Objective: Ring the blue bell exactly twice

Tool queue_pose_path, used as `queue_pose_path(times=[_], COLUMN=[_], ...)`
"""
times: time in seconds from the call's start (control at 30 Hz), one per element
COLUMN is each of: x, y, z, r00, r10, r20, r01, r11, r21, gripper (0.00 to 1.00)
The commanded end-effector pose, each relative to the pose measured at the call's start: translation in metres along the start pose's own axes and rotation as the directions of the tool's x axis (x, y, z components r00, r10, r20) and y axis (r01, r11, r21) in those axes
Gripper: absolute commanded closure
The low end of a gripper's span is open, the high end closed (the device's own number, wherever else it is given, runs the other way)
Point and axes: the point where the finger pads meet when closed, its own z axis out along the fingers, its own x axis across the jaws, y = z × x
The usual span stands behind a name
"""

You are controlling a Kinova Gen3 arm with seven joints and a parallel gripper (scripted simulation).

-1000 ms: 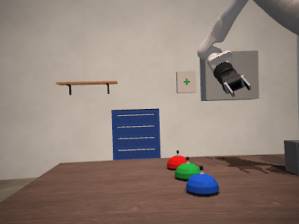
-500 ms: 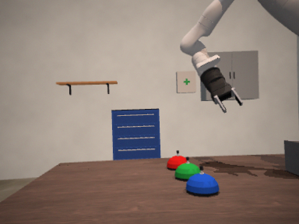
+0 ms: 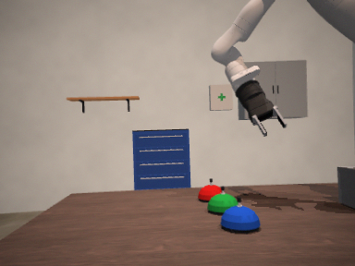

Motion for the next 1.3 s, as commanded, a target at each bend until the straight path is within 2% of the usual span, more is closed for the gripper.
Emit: queue_pose_path(times=[0.0,0.23,0.27,0.53,0.57,0.8,0.83,1.1,1.13,1.27], x=[0.008,0.008,0.016,0.016,0.024,0.024,0.032,0.032,0.041,0.041], y=[-0.003,-0.003,-0.007,-0.007,-0.01,-0.01,-0.014,-0.014,-0.019,-0.019], z=[0.005,0.005,0.011,0.011,0.017,0.017,0.023,0.023,0.028,0.028], r00=[1.0,1.0,1.0,1.0,1.0,1.0,0.999,0.999,0.999,0.999], r10=[-0.006,-0.006,-0.012,-0.012,-0.019,-0.019,-0.027,-0.027,-0.037,-0.037], r20=[-0.004,-0.004,-0.009,-0.009,-0.015,-0.015,-0.022,-0.022,-0.031,-0.031], r01=[0.006,0.006,0.011,0.011,0.017,0.017,0.023,0.023,0.03,0.03], r11=[0.999,0.999,0.997,0.997,0.993,0.993,0.988,0.988,0.982,0.982], r21=[-0.04,-0.04,-0.078,-0.078,-0.116,-0.116,-0.152,-0.152,-0.188,-0.188], gripper=[0.0,0.0,0.0,0.0,0.0,0.0,0.0,0.0,0.0,0.0])
